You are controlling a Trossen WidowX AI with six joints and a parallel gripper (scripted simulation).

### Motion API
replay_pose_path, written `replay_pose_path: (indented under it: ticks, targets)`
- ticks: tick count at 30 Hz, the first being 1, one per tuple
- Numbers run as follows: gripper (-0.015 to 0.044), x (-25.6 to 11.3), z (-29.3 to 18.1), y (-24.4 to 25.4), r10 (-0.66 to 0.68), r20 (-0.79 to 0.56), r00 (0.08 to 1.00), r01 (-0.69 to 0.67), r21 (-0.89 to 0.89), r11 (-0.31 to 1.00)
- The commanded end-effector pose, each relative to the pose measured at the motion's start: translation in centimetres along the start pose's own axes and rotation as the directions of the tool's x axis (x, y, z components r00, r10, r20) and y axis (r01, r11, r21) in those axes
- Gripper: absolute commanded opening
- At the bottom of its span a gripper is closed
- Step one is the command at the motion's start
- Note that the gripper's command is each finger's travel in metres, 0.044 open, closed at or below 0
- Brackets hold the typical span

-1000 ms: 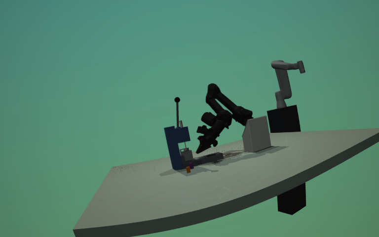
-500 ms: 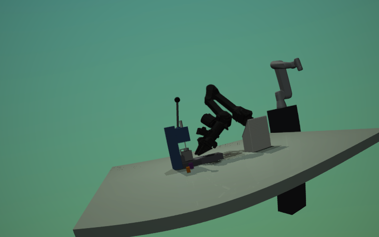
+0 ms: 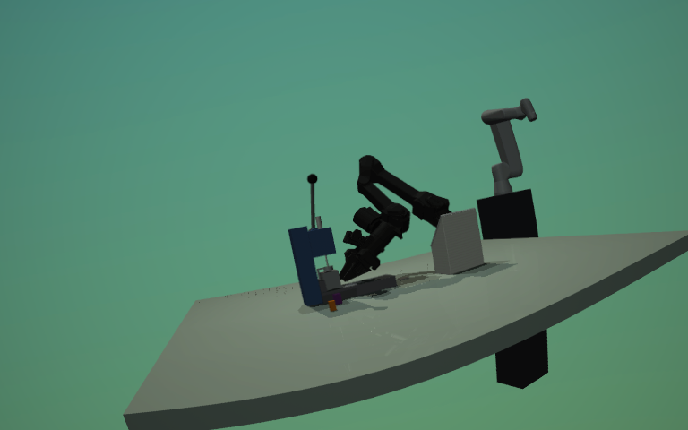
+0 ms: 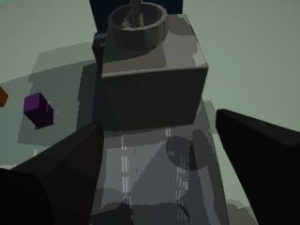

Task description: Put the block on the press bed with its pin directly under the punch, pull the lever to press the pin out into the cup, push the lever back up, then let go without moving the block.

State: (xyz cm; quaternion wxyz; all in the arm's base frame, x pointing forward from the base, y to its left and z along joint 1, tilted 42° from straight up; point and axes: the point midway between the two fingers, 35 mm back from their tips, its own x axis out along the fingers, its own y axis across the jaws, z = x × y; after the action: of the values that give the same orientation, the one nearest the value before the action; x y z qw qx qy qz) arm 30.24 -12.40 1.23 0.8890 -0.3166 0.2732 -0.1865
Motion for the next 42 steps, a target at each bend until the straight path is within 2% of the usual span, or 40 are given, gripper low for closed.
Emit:
replay_pose_path:
  ticks: [1,37,42]
  targets:
    - [0.0300,1.5,0.7,-0.1,-0.003,0.071,0.997,0.004,-0.006,1.000]
    - [0.0300,1.4,0.7,-0.1,-0.003,0.071,0.997,0.004,-0.006,1.000]
    - [0.0300,-0.6,-0.3,-0.1,-0.001,-0.029,1.000,0.001,-0.003,1.000]
